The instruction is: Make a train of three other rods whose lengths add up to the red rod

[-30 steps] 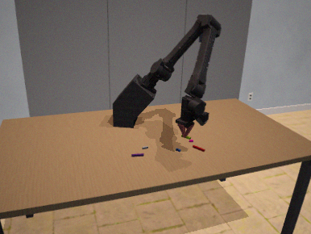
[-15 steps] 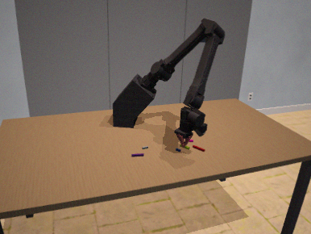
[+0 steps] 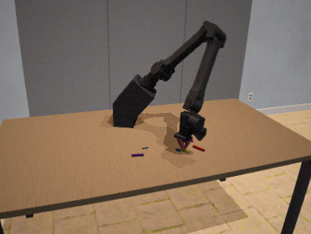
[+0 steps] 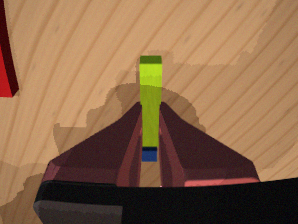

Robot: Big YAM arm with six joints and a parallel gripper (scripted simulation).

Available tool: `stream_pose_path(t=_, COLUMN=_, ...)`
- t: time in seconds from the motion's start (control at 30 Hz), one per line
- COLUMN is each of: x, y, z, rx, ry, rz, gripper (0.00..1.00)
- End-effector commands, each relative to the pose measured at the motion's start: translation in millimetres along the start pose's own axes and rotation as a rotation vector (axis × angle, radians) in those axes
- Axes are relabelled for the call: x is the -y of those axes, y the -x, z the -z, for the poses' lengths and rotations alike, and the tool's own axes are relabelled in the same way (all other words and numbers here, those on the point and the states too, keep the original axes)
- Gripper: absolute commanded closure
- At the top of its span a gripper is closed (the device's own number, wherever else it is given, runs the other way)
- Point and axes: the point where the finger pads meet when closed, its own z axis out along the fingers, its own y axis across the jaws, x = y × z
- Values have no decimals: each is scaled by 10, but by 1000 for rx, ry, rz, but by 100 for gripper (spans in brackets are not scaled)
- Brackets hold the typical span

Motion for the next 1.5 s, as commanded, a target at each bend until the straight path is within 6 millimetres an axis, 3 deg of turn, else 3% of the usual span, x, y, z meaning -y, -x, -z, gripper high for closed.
stream_pose_path(t=0.0, x=20, y=143, z=23, rx=27, ry=-10, rz=3, gripper=95)
stream_pose_path(t=1.47, x=-17, y=169, z=16, rx=21, ry=-6, rz=4, gripper=95)
